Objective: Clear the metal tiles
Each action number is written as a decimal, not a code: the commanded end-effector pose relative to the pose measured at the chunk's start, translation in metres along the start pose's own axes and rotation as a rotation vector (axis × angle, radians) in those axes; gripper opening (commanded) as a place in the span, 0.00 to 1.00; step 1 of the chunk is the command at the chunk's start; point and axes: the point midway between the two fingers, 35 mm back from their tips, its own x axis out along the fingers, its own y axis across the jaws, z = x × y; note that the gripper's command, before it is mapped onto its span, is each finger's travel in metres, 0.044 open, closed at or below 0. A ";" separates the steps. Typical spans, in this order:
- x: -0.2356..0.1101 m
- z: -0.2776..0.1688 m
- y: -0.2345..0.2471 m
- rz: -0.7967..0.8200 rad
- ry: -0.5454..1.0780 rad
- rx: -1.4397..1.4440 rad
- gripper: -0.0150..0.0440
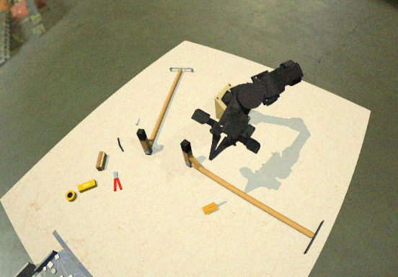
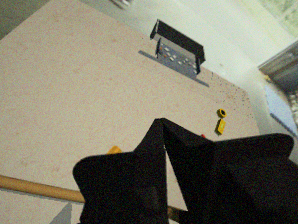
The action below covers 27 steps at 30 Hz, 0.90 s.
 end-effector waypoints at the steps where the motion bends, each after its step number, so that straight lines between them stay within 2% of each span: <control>1: 0.007 -0.007 -0.012 -0.005 0.027 0.020 0.25; 27: 0.043 -0.064 -0.089 -0.036 0.192 0.175 0.25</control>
